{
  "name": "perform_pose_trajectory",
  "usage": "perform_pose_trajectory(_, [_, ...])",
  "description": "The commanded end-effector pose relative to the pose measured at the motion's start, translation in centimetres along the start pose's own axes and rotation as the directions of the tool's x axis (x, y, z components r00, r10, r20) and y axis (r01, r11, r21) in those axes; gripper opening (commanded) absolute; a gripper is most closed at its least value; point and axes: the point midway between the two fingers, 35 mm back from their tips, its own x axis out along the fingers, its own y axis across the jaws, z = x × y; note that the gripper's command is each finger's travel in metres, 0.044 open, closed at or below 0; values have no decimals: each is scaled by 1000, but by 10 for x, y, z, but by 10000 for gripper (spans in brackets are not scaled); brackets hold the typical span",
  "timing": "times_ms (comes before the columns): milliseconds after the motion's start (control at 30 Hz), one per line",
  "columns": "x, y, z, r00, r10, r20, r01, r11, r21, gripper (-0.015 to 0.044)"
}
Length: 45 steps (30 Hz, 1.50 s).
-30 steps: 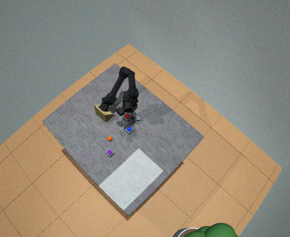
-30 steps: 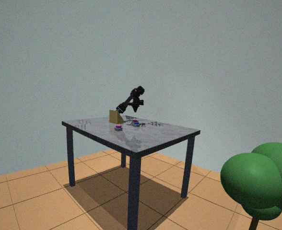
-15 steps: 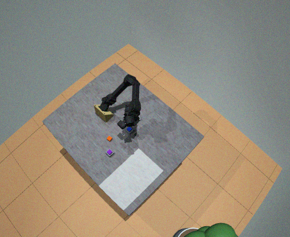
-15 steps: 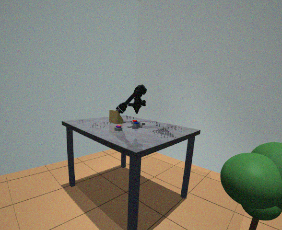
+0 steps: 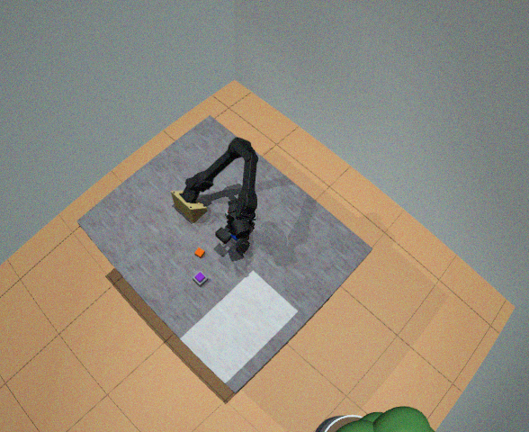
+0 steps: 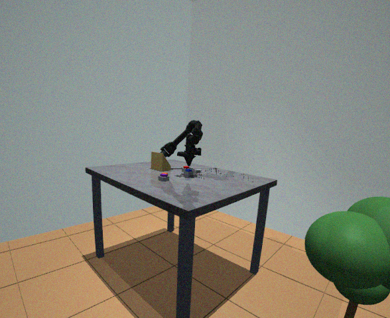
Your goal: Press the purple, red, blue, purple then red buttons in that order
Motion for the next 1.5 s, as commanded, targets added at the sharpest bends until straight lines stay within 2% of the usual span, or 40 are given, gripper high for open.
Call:
perform_pose_trajectory(0, [8,1,-1,1000,6,-5,-6,1000,6,20])
perform_pose_trajectory(567, [34,2,-2,1000,8,-5,-8,1000,6,20])
perform_pose_trajectory(1167, [34,2,-2,1000,8,-5,-8,1000,6,20])
perform_pose_trajectory(1300, [2,1,-1,1000,5,-4,-5,1000,5,20])
perform_pose_trajectory(1467, [-11,1,-1,1000,4,-5,-4,1000,6,20])
